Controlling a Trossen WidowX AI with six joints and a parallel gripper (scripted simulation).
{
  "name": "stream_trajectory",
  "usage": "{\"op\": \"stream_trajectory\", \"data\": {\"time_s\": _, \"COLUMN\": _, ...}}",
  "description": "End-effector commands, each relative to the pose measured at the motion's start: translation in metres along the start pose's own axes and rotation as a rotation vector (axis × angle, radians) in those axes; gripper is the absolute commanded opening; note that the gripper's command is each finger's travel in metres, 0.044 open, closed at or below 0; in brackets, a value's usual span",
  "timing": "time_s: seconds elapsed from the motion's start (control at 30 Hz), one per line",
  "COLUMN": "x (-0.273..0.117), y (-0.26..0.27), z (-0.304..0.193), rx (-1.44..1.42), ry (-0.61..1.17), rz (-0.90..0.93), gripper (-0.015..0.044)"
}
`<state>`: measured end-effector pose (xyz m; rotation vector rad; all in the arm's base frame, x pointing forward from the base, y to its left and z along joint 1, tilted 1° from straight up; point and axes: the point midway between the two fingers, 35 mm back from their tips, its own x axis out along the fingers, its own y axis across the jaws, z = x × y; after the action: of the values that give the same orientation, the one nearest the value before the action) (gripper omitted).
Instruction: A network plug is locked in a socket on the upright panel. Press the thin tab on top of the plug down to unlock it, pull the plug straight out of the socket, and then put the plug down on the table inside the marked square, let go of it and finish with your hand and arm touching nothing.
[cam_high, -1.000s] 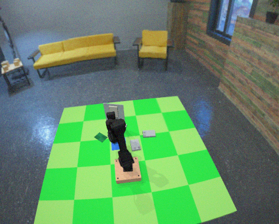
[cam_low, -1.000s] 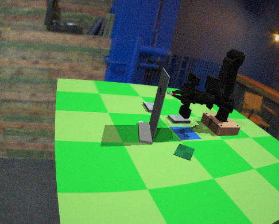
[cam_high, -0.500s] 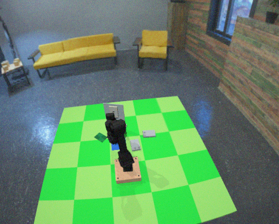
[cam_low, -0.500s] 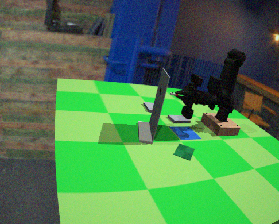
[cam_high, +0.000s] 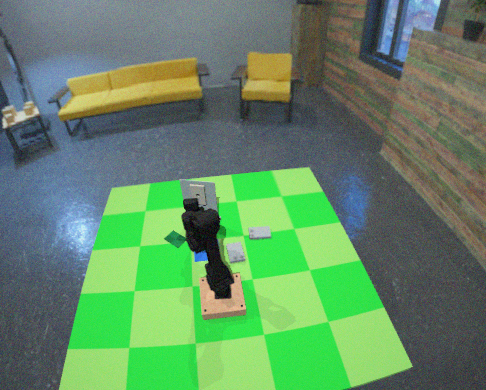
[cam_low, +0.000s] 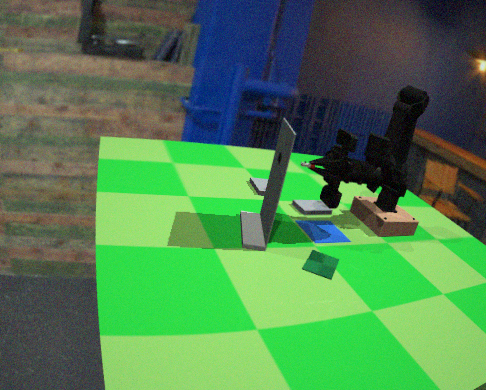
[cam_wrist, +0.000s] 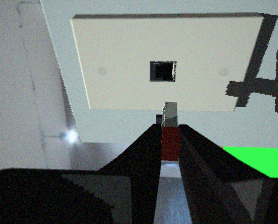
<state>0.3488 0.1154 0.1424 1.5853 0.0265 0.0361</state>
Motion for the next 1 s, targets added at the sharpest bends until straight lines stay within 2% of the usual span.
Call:
{"op": "stream_trajectory", "data": {"time_s": 0.0, "x": -0.004, "y": -0.001, "z": -0.001, "rx": 0.004, "ry": -0.002, "rz": -0.001, "gripper": 0.0}}
{"op": "stream_trajectory", "data": {"time_s": 0.97, "x": -0.016, "y": 0.011, "z": -0.007, "rx": 0.001, "ry": 0.0, "rz": -0.001, "gripper": 0.0}}
